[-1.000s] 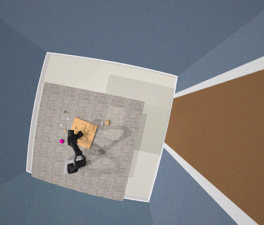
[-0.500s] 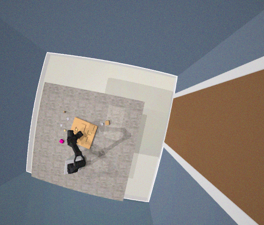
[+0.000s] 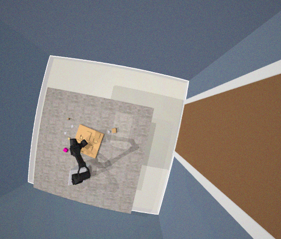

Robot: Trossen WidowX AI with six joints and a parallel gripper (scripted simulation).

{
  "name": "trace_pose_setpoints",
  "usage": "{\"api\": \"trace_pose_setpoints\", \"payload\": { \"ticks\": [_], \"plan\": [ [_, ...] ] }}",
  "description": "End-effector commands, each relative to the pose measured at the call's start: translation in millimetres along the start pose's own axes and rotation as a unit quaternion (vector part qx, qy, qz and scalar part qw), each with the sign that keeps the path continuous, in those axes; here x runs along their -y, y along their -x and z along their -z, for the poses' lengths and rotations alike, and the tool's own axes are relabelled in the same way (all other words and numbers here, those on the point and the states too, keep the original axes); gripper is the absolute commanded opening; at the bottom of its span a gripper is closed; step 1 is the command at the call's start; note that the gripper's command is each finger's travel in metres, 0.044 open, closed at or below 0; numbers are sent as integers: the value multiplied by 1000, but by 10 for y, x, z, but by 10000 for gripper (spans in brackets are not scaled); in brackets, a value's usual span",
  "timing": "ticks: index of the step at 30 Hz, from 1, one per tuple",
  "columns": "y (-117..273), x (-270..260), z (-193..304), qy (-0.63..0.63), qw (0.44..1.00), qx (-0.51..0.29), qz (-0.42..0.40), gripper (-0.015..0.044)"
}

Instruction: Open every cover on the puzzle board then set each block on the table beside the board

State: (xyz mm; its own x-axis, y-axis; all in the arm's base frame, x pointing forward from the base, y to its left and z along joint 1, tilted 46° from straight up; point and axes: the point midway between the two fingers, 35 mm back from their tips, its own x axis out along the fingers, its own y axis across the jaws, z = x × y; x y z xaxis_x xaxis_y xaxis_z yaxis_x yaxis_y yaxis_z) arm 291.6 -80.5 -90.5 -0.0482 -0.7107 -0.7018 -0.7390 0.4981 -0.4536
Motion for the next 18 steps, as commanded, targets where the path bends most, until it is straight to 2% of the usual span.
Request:
{"api": "trace_pose_setpoints", "payload": {
  "ticks": [1, 18],
  "plan": [
    [49, -3, -3, -2, 1000, 1, -2, 80],
    [308, -7, -4, -2, 1000, 1, -2, 80]
  ]
}}
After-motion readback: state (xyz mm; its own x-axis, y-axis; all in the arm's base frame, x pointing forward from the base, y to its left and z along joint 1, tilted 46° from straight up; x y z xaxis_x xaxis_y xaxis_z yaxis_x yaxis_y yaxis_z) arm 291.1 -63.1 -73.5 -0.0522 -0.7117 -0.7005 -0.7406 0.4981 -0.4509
